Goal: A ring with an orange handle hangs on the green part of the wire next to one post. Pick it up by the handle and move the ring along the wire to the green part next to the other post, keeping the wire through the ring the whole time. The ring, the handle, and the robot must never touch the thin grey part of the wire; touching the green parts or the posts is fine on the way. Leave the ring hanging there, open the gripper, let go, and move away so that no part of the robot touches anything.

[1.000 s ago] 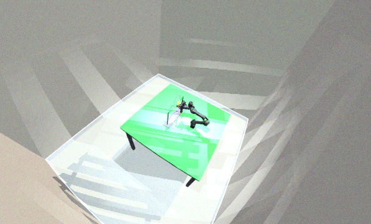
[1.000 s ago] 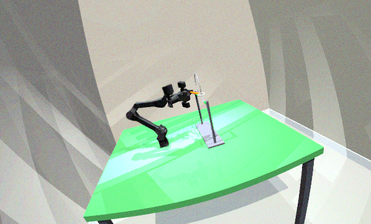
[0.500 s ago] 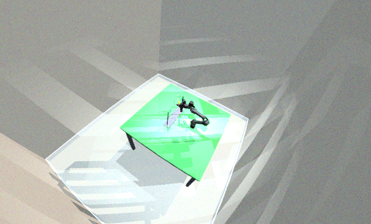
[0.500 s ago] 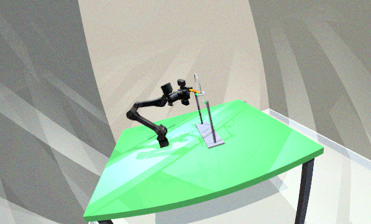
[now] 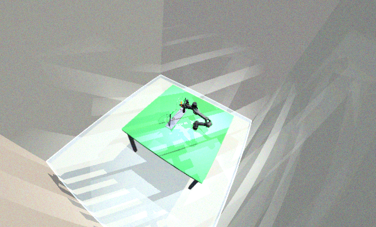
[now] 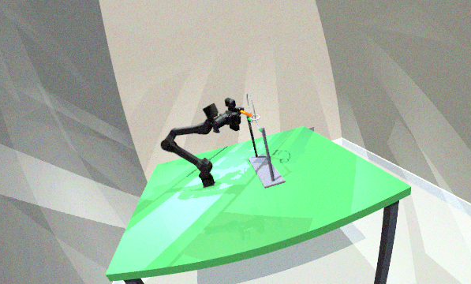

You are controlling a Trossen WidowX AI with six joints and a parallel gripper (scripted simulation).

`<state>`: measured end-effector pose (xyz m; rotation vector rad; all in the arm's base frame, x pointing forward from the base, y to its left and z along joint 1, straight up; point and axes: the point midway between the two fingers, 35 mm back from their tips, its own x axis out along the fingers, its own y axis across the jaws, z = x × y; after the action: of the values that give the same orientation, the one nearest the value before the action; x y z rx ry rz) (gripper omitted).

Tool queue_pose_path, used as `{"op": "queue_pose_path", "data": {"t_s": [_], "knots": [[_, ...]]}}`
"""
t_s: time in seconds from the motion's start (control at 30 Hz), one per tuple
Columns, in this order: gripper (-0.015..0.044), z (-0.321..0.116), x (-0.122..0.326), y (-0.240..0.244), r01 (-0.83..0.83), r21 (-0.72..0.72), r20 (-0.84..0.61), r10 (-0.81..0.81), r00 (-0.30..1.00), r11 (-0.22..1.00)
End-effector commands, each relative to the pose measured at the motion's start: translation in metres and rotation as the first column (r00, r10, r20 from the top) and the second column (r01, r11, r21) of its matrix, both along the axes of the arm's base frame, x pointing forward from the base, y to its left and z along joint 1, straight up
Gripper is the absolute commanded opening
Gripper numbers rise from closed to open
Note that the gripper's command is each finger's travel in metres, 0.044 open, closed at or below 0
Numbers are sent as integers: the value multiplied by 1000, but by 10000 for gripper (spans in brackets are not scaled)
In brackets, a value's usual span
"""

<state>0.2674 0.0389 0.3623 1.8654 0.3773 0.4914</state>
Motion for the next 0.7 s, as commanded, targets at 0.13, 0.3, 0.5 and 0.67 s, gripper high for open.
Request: {"op": "queue_pose_path", "data": {"t_s": [0.13,0.3,0.5,0.67], "knots": [[-150,13,-1,-3,-5,41,8,5,1000,999],[-150,17,-1,-6,-6,57,6,6,1000,998],[-150,21,-1,-8,-7,62,4,7,1000,998],[-150,24,-1,-10,-8,50,2,8,1000,999]]}}
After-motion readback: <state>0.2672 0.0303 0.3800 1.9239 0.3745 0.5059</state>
